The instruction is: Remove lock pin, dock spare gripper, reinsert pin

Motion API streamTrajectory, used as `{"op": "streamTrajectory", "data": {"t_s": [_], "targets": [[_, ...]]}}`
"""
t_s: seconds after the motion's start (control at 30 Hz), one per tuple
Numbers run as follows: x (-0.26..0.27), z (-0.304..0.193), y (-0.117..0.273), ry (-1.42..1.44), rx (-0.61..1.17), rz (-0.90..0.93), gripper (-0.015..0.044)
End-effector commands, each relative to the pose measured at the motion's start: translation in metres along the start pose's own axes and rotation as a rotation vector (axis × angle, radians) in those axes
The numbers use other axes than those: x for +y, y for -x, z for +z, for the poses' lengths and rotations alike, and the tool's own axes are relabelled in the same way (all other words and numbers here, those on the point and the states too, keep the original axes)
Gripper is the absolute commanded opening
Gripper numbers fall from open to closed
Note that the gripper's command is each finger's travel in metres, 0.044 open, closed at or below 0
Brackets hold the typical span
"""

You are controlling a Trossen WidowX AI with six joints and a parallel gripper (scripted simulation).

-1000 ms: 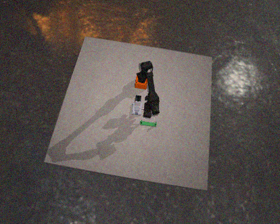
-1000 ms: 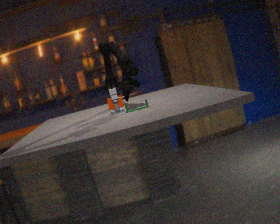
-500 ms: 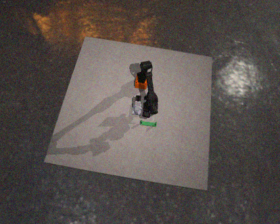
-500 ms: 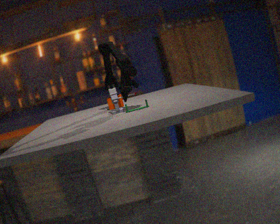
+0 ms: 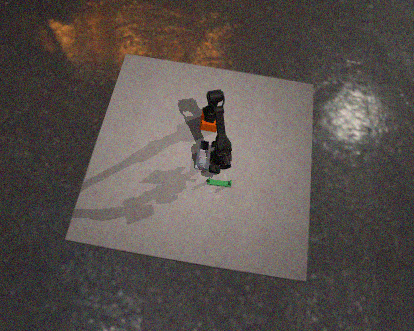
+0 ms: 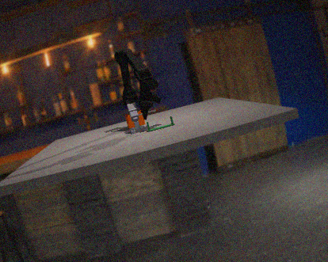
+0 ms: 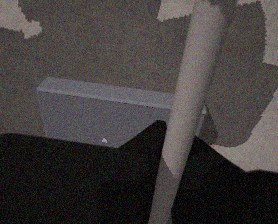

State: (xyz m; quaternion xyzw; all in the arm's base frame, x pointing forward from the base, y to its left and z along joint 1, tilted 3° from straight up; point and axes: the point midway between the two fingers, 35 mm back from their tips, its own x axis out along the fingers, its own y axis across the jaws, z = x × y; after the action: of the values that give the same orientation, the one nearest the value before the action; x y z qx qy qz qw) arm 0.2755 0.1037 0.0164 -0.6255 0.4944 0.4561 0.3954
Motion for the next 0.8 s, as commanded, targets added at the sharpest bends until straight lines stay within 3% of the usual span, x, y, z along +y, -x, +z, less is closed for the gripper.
{"op": "streamTrajectory", "data": {"t_s": [0.0, 0.2, 0.47, 0.77], "targets": [[0.0, -0.003, -0.001, 0.003, 0.004, -0.001, 0.0], [0.0, -0.005, -0.001, 0.003, 0.004, -0.001, 0.0], [0.0, -0.004, -0.001, -0.001, 0.0, 0.002, 0.02], [0.001, 0.001, 0.01, 0.001, -0.001, 0.003, 0.02]]}}
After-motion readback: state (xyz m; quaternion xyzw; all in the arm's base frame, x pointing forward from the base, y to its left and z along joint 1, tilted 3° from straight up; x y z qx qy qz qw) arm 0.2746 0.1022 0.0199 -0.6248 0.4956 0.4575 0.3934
